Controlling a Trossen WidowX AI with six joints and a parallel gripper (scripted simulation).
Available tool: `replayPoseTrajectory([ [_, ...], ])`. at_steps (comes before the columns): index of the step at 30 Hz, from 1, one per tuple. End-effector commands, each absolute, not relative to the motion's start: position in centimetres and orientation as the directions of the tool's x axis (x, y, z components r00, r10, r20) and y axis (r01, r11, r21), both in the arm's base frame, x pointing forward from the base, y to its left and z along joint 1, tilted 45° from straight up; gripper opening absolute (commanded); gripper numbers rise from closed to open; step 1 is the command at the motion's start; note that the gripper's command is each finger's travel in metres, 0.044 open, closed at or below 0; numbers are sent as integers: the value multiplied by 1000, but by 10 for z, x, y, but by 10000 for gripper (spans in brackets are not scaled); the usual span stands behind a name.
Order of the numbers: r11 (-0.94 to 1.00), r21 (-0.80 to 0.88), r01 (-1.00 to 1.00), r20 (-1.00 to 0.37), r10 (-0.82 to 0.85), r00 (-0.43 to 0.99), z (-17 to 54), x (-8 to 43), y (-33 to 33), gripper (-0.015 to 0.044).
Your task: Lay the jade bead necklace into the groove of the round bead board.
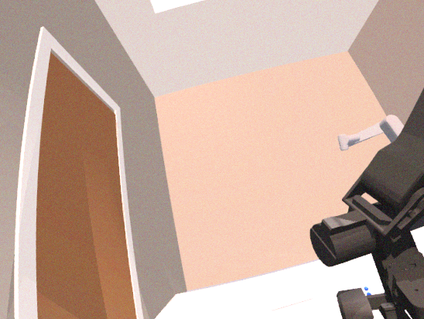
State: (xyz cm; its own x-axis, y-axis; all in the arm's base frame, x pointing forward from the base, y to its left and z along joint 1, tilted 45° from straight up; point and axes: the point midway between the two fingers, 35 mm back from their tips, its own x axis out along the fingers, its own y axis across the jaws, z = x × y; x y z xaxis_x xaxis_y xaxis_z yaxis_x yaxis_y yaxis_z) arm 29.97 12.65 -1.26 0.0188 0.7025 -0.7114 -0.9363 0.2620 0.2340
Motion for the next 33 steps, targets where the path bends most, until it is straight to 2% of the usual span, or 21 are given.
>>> replayPoseTrajectory([
  [1, 262, 234, -936, -711, 703, 19, -13, 300, 127, 0],
  [33, 265, 244, -933, -711, 703, 14, -6, 289, 135, 0],
])
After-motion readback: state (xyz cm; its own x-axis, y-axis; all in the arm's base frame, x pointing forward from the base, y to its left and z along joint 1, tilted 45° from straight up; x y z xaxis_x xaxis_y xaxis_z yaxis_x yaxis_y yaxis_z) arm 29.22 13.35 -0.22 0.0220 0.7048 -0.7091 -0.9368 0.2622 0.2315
